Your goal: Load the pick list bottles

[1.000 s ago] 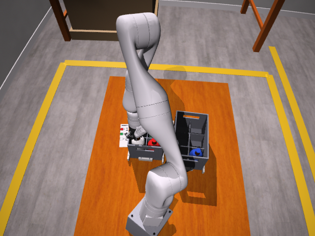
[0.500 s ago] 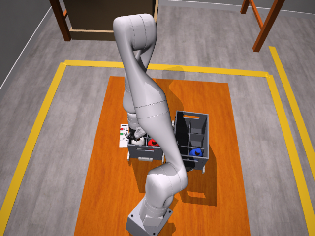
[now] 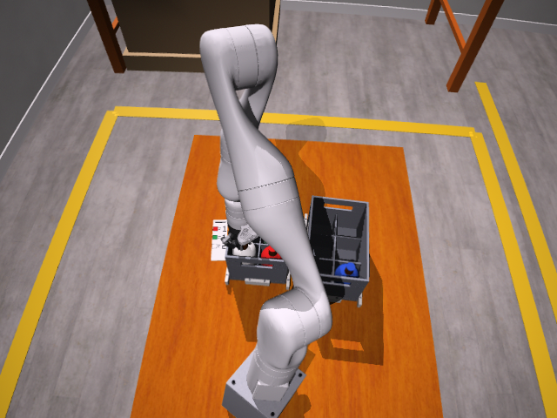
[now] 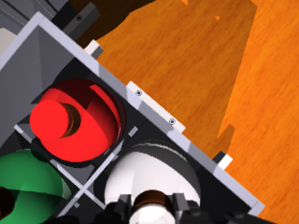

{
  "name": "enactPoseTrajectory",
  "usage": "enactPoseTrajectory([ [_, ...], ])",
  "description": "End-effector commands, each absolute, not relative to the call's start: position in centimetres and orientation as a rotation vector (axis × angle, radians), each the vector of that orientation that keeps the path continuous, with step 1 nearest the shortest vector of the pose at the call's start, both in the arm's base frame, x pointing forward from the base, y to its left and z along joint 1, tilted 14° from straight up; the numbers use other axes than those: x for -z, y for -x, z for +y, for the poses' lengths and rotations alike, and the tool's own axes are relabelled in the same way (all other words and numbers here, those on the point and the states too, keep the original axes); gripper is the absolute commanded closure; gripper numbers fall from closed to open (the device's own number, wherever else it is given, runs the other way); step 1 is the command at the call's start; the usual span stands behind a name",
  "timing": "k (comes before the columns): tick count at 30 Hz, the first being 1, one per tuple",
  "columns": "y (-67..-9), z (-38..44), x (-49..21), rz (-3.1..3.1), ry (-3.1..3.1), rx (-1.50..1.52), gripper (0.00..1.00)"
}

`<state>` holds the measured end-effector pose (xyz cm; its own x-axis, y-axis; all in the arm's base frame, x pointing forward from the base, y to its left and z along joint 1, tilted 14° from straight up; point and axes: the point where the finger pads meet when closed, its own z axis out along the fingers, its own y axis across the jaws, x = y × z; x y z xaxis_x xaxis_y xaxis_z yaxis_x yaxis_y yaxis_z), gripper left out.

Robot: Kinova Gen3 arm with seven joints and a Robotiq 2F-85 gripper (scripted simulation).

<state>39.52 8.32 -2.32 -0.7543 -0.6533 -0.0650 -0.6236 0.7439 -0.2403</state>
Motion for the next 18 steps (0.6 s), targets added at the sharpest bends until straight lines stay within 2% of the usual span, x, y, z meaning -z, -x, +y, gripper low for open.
enactPoseTrajectory([
  [1, -39.56, 8.36, 2.26, 2.795, 1.03, 0.307, 0.9],
  [18, -39.59, 8.34, 2.41, 2.795, 1.03, 0.307, 0.9],
])
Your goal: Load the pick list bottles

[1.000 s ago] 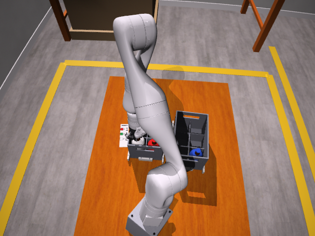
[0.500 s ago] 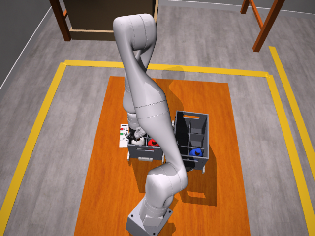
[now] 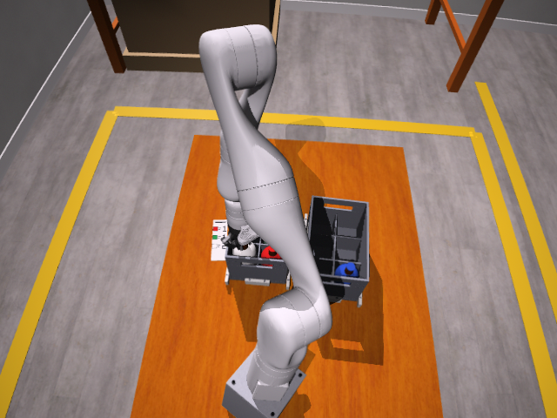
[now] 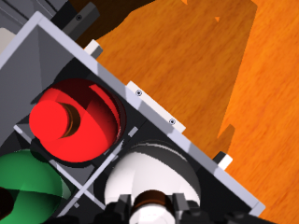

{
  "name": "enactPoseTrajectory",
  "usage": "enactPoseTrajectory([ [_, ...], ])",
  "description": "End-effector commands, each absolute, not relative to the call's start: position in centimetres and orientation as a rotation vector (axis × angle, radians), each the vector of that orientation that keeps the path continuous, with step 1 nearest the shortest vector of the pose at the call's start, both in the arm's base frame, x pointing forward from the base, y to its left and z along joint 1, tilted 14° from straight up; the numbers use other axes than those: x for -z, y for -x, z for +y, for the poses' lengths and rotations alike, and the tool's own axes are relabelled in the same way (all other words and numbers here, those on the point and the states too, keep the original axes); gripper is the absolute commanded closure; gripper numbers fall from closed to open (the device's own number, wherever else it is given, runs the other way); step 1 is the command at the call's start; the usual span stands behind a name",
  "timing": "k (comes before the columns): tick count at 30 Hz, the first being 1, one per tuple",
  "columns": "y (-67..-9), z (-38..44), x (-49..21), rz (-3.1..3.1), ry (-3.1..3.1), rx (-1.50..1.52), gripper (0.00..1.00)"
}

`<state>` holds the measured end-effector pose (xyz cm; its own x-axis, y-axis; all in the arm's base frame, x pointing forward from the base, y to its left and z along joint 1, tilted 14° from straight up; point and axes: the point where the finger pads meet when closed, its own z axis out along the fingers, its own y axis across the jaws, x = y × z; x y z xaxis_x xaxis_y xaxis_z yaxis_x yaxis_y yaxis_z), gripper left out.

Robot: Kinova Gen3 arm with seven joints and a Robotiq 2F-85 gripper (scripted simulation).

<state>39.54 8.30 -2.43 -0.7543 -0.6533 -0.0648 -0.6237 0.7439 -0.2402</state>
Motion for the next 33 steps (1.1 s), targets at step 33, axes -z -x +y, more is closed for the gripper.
enactPoseTrajectory([
  [33, -39.9, 8.1, 3.9, 2.795, 1.03, 0.307, 0.9],
])
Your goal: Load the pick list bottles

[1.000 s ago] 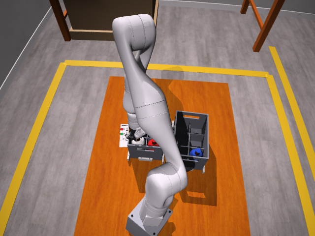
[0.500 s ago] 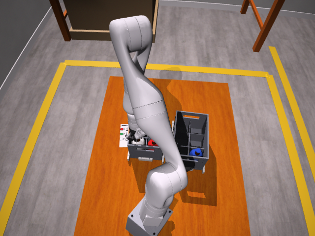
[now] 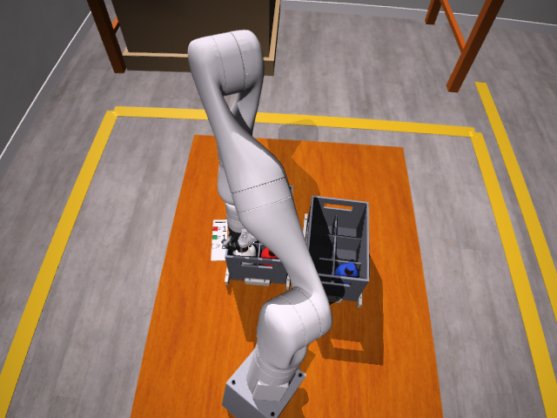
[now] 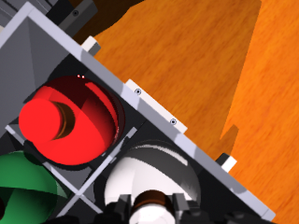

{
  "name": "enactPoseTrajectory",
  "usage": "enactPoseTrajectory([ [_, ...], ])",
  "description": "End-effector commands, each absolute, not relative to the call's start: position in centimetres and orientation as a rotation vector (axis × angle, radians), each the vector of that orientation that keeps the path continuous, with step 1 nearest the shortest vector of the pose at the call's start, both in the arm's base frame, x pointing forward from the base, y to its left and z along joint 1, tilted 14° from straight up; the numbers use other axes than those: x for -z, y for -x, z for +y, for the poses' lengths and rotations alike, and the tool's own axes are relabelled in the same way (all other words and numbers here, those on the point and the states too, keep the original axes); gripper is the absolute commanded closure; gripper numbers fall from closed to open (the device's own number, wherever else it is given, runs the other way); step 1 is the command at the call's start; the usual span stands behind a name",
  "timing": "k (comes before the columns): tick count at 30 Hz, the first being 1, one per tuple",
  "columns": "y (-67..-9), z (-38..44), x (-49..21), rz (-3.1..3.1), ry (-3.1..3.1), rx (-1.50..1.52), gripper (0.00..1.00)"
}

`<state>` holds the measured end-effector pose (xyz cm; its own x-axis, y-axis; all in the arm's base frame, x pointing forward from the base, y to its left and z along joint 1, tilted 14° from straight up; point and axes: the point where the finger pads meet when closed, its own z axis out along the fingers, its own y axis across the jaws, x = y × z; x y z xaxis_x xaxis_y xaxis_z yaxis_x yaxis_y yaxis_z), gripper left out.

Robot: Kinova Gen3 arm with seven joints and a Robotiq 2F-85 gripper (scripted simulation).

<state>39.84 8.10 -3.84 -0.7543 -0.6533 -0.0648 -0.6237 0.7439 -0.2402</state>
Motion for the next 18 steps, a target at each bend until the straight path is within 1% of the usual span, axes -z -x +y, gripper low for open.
enactPoseTrajectory([
  [1, -39.9, 8.13, 3.86, 2.795, 1.03, 0.307, 0.9],
  [18, -40.05, 8.02, 4.59, 2.795, 1.03, 0.307, 0.9],
])
